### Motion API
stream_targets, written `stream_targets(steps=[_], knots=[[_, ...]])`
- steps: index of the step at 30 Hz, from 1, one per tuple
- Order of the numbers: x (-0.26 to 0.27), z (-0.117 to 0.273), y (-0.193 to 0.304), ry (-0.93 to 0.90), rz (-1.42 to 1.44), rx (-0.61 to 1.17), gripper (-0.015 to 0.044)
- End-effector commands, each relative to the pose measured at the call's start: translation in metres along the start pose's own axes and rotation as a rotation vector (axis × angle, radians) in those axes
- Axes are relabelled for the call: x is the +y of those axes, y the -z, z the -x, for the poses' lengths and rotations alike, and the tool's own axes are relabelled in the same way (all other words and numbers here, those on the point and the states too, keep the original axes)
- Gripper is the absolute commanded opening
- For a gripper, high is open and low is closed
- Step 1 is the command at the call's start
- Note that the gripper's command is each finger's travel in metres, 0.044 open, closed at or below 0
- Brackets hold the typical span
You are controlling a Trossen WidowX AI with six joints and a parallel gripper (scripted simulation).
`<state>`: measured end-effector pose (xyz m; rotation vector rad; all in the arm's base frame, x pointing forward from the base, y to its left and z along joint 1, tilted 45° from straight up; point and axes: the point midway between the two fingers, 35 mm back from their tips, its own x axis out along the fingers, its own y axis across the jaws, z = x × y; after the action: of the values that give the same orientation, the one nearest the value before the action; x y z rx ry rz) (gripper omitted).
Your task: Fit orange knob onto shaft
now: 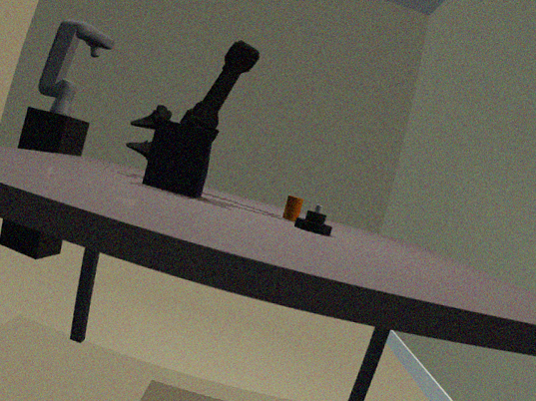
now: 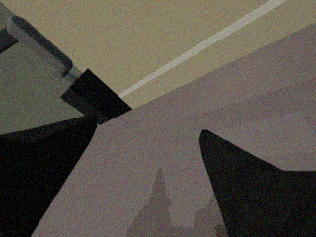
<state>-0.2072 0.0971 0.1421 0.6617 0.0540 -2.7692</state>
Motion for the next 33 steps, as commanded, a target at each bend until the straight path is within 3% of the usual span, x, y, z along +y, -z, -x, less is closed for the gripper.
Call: stream_targets(steps=[1,8,19,26,33], knots=[[0.0,0.0,0.0,0.0,0.0,0.0,0.0426],[-0.04,0.034,0.002,0.195,-0.106,0.009,0.044],[-0.108,0.176,0.026,0.778,-0.432,0.008,0.044],[-0.107,0.267,0.063,1.082,-0.692,-0.02,0.044],[-0.065,0.337,0.13,1.275,-1.099,-0.12,0.044]])
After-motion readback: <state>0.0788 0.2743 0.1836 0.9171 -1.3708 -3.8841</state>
